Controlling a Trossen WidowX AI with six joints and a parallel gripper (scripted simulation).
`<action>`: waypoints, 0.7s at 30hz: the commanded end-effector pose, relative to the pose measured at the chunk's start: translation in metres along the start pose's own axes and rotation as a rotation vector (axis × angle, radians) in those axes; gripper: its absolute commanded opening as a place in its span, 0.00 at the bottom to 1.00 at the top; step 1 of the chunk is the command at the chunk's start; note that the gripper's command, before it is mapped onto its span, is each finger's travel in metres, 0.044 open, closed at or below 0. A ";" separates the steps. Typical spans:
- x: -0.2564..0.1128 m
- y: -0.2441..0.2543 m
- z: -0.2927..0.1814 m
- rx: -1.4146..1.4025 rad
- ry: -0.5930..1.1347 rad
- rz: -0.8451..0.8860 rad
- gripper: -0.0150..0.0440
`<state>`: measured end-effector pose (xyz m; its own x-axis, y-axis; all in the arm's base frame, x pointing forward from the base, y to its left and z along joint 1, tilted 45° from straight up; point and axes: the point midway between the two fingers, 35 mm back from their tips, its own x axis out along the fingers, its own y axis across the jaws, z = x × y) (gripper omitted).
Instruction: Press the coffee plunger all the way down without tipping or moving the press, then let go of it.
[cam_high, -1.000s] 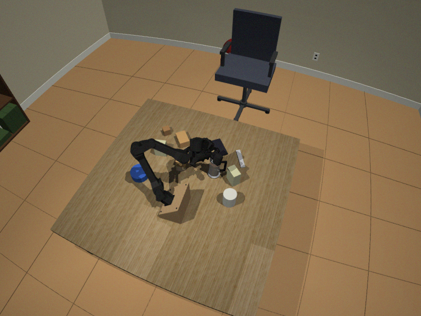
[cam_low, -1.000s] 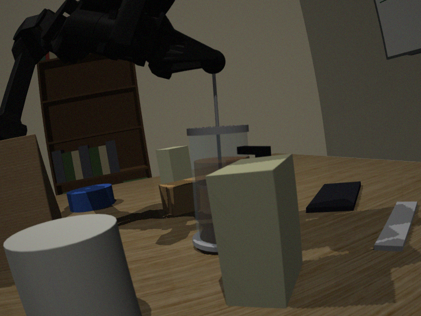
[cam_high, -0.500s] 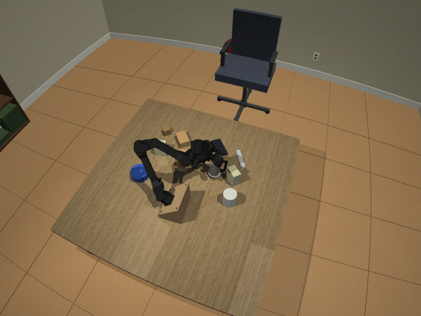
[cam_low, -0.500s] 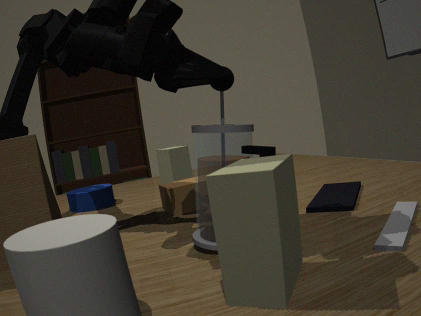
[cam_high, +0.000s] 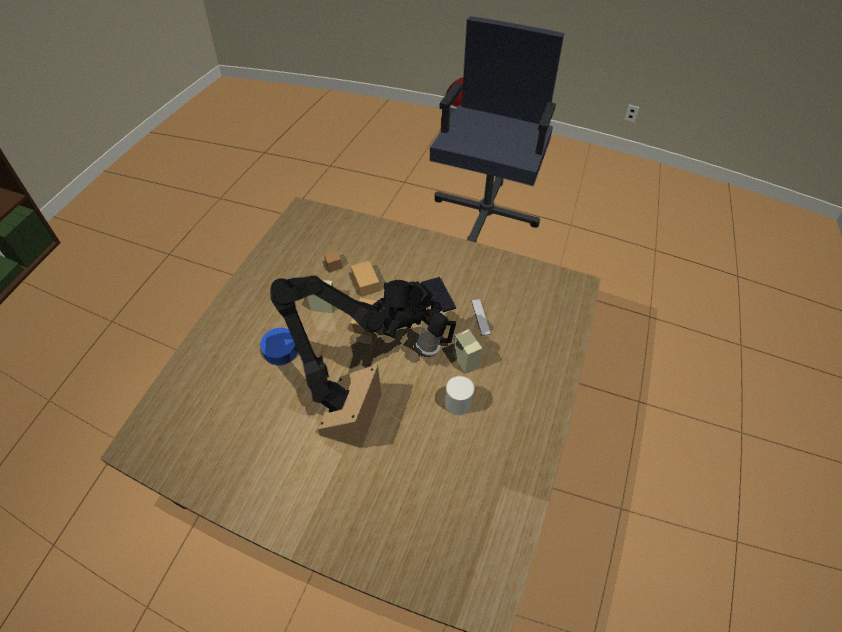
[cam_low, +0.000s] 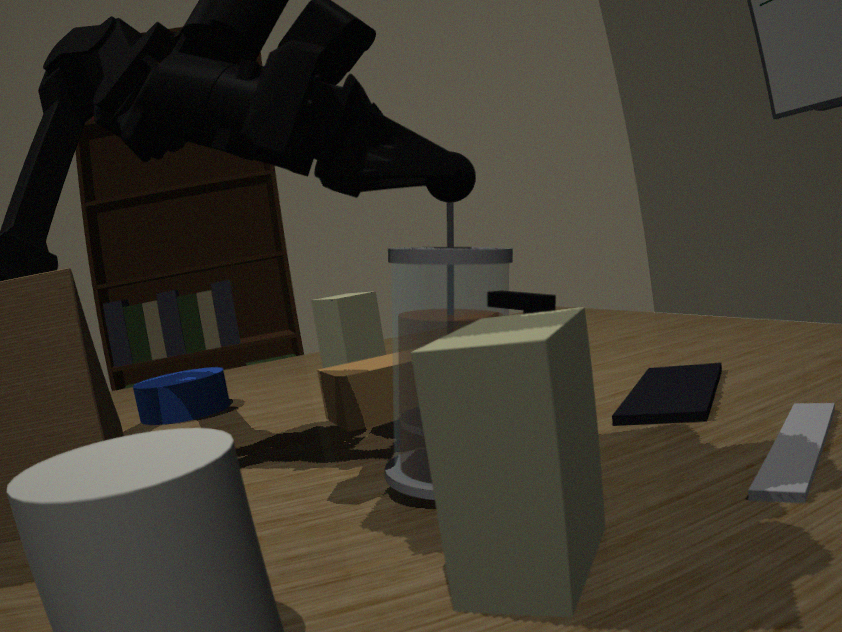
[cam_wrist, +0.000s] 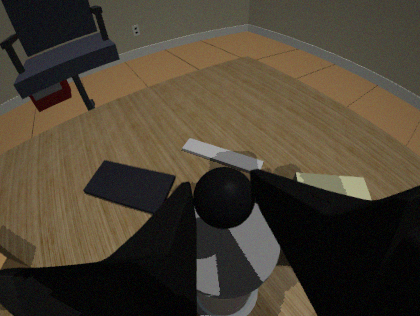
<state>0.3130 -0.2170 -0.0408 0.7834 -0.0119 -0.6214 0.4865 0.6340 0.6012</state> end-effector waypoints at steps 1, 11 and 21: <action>0.006 0.000 -0.015 0.022 0.047 0.003 0.46; 0.008 0.000 -0.014 0.022 0.047 0.004 0.46; 0.008 -0.001 -0.013 0.022 0.047 0.004 0.46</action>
<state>0.3147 -0.2148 -0.0461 0.7769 0.0021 -0.6296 0.4893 0.6272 0.6059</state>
